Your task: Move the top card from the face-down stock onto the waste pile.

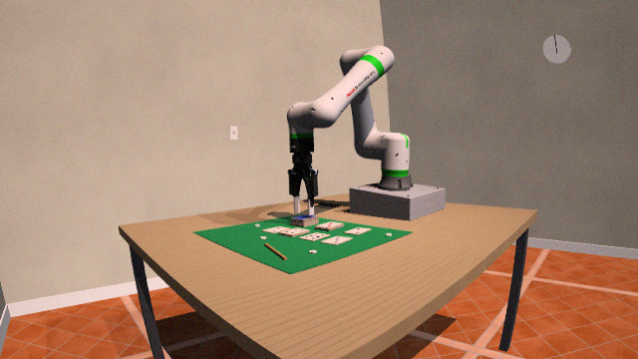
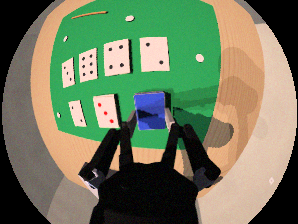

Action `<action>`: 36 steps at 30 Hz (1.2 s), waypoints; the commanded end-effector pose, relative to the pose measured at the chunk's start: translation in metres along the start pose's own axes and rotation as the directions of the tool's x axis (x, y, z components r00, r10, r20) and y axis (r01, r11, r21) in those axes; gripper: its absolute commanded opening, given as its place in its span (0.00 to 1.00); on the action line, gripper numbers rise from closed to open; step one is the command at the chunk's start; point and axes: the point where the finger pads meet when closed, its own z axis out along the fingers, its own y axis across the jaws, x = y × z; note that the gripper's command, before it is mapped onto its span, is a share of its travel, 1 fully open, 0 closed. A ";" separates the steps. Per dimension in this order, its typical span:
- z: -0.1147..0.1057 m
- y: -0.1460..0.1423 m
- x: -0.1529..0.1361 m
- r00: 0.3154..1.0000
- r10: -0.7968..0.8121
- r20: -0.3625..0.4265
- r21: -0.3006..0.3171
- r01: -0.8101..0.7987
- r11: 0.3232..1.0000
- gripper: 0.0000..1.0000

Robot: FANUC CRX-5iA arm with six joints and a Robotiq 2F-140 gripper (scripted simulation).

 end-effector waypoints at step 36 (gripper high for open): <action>0.000 0.000 0.000 1.000 0.000 0.000 0.000 0.000 1.000 0.50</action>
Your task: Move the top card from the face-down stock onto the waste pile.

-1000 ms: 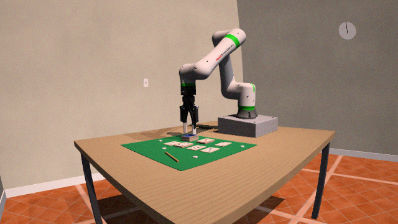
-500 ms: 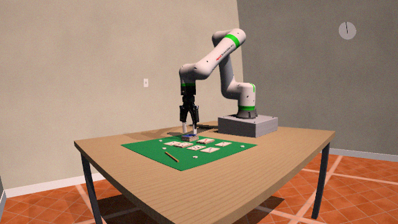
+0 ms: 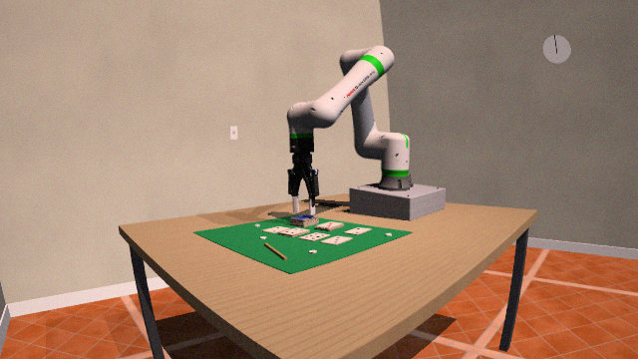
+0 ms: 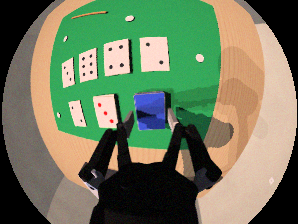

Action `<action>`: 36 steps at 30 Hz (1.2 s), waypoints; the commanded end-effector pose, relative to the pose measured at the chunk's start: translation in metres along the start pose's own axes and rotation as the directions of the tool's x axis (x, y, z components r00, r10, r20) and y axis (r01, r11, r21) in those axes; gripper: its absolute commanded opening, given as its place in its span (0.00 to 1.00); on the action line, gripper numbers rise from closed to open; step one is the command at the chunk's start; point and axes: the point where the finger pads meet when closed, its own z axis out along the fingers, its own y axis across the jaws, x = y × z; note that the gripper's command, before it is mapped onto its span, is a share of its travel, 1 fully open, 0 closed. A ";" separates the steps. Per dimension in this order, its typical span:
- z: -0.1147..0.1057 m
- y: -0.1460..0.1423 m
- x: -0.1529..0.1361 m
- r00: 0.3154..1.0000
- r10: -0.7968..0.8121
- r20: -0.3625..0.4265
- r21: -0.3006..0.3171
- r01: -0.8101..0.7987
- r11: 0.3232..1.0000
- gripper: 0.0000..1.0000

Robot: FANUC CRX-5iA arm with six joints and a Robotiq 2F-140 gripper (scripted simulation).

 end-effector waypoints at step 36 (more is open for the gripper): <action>0.009 0.000 0.000 1.000 0.000 0.000 0.000 0.000 1.000 0.50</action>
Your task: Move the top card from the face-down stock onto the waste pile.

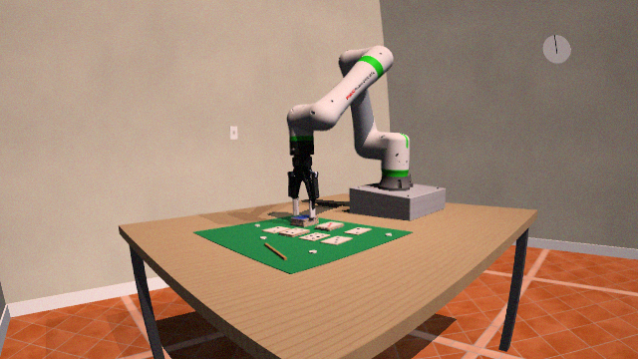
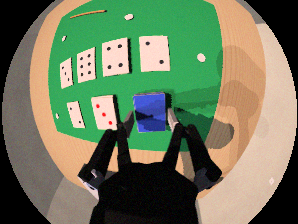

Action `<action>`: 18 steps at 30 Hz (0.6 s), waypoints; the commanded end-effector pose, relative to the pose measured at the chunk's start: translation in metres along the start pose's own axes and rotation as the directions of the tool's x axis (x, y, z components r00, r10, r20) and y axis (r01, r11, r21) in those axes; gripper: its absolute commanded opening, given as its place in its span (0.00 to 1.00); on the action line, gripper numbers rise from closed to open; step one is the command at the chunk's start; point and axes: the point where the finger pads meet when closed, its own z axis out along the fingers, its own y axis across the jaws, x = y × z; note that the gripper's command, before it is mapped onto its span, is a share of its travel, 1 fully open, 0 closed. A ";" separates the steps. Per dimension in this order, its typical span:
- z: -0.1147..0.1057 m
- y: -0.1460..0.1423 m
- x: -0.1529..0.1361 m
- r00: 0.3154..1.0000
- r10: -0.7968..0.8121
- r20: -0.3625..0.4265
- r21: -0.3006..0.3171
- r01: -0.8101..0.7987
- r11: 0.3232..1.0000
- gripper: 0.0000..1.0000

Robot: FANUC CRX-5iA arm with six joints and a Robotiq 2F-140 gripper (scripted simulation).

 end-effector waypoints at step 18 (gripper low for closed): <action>0.003 0.000 0.000 1.000 0.000 0.000 0.000 0.000 1.000 0.50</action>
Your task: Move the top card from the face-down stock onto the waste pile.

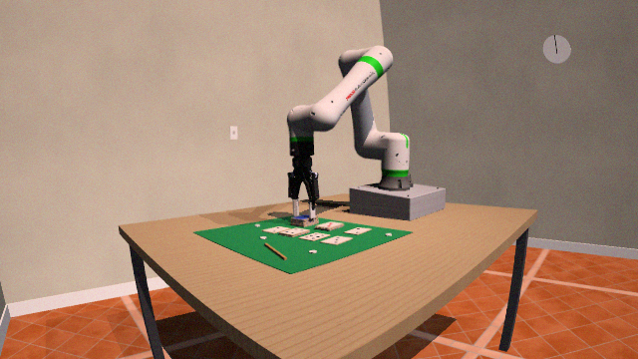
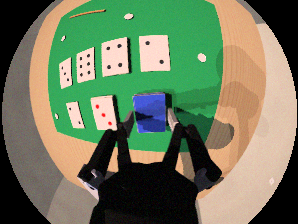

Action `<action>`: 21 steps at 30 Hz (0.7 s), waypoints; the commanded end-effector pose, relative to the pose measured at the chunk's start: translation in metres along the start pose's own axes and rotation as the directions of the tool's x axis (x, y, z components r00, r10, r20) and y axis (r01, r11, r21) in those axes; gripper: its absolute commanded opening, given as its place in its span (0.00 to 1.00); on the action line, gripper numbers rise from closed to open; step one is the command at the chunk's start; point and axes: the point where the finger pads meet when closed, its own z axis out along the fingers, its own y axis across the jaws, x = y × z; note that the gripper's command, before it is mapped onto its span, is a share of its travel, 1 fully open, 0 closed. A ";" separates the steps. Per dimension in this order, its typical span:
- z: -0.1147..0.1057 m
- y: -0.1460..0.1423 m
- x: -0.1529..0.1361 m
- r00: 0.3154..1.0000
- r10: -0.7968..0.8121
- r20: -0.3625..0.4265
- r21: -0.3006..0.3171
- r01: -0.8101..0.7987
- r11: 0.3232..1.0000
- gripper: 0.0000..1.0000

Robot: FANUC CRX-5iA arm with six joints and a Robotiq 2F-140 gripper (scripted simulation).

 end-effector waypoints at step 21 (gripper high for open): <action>0.000 0.000 0.000 1.000 0.000 0.000 0.000 0.000 1.000 0.43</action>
